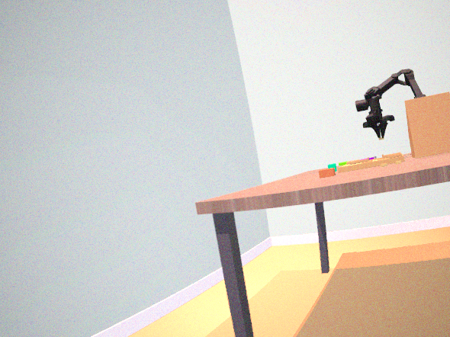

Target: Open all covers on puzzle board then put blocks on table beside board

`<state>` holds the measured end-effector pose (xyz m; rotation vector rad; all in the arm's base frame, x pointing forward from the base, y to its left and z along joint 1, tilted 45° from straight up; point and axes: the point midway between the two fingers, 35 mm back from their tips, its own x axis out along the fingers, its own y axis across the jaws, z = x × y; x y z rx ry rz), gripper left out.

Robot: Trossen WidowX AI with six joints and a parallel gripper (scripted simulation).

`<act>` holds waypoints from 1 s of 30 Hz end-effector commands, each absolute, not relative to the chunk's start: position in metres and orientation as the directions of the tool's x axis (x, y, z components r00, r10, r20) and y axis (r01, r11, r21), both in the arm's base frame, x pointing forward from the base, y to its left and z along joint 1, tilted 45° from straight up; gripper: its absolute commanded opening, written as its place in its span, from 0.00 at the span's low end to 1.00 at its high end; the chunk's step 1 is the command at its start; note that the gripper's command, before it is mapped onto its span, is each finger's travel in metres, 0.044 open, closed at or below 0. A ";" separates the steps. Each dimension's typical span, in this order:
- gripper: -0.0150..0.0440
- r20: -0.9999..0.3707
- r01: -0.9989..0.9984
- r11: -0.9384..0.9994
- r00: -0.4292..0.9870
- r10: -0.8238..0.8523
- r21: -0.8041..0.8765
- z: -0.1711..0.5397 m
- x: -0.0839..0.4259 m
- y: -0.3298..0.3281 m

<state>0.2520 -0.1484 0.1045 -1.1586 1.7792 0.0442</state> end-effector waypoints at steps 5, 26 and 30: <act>0.39 -0.720 -0.717 0.540 -0.076 -0.690 -0.442 0.117 0.226 -0.161; 0.39 -0.700 -0.718 0.532 -0.087 -0.709 -0.449 0.129 0.178 -0.180; 0.39 -0.702 -0.717 0.534 -0.087 -0.707 -0.448 0.124 0.179 -0.184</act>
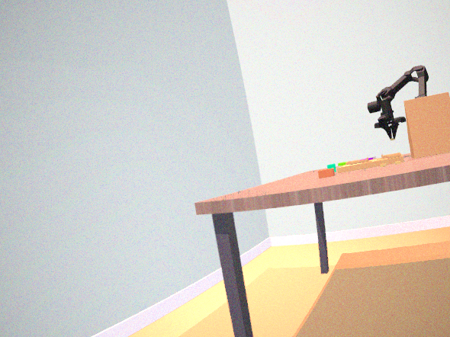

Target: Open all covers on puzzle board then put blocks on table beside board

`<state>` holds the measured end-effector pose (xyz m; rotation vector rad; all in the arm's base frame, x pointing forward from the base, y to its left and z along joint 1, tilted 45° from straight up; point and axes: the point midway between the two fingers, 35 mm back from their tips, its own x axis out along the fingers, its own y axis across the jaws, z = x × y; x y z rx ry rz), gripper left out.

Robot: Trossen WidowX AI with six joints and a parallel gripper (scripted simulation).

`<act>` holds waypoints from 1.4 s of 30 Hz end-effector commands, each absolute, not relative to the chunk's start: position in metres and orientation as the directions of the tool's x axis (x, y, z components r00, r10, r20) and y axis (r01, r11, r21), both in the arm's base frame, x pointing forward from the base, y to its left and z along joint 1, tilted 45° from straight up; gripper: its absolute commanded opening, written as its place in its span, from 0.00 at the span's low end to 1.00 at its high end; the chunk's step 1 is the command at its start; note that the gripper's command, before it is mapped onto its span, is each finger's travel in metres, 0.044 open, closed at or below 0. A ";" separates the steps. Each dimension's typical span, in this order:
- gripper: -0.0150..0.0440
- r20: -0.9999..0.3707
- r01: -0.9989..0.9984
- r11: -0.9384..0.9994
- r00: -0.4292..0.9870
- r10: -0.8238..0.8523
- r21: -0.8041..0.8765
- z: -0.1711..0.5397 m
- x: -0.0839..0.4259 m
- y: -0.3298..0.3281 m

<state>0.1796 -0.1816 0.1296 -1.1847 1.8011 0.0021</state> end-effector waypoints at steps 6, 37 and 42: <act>0.39 -0.704 -0.716 0.535 -0.088 -0.705 -0.447 0.117 0.180 -0.191; 0.39 -0.704 -0.716 0.536 -0.087 -0.705 -0.448 0.082 0.177 -0.227; 0.39 -0.703 -0.716 0.535 -0.087 -0.706 -0.448 0.076 0.175 -0.233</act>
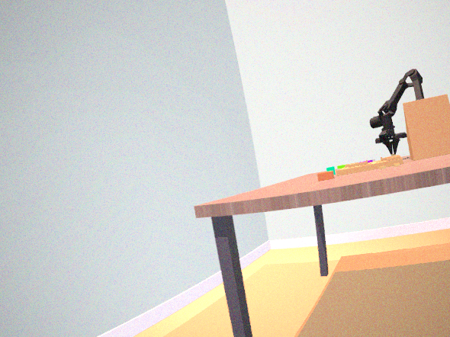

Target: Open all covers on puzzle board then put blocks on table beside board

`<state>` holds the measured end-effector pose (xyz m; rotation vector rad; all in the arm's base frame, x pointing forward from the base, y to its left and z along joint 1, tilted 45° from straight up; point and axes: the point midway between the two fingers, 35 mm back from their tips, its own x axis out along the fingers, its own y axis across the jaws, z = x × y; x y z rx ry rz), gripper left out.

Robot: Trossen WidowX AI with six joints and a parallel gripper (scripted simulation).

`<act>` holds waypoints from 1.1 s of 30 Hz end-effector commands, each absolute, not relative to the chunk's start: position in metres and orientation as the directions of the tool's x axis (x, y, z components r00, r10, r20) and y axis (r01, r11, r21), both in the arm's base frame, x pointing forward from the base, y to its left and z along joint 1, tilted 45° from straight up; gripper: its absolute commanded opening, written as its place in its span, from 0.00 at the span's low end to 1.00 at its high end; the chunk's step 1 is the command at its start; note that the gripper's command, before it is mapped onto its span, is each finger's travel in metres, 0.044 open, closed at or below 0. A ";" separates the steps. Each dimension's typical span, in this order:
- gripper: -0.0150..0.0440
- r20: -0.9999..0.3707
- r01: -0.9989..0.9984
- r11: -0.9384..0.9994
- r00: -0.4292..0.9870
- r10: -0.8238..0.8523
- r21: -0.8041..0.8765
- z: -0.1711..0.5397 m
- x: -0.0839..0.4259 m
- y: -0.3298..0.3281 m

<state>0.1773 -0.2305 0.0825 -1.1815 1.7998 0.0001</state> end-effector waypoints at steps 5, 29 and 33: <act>0.39 -0.701 -0.717 0.533 -0.087 -0.708 -0.449 0.071 0.173 -0.239; 0.79 -0.690 -0.714 0.528 -0.087 -0.718 -0.459 0.063 0.168 -0.252; 0.97 -0.690 -0.714 0.528 -0.087 -0.718 -0.459 0.063 0.168 -0.252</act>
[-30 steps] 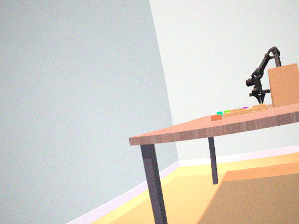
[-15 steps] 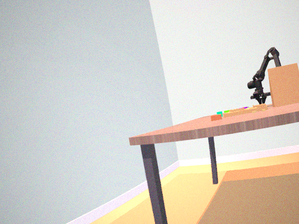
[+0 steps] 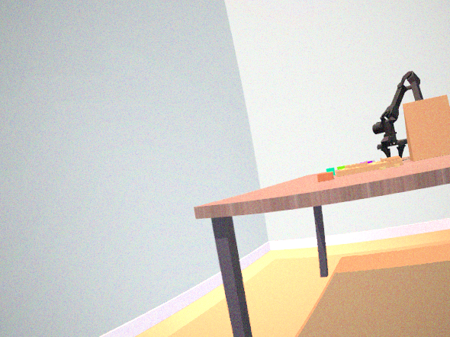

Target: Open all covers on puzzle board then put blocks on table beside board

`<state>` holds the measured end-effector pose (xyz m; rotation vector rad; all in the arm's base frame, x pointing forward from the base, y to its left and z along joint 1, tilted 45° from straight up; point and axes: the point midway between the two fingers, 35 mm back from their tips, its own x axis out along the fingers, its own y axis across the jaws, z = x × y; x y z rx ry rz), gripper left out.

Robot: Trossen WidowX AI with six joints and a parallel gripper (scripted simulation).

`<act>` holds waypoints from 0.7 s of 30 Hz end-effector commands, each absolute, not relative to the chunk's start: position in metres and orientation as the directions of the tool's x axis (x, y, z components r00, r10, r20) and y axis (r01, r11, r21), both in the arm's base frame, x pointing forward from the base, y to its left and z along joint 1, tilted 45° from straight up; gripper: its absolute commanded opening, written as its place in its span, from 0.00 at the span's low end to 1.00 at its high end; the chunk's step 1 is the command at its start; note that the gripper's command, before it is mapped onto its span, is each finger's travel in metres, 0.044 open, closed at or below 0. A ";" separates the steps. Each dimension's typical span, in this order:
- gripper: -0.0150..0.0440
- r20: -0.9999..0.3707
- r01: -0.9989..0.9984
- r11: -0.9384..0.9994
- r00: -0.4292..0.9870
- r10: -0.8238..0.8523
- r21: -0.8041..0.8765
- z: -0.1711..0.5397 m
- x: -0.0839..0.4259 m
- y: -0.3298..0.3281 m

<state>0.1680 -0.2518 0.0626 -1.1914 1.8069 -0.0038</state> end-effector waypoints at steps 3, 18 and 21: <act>1.00 -0.693 -0.714 0.530 -0.087 -0.716 -0.458 0.068 0.170 -0.246; 1.00 -0.699 -0.716 0.532 -0.087 -0.710 -0.452 0.099 0.176 -0.211; 1.00 -0.699 -0.717 0.532 -0.087 -0.710 -0.451 0.106 0.176 -0.204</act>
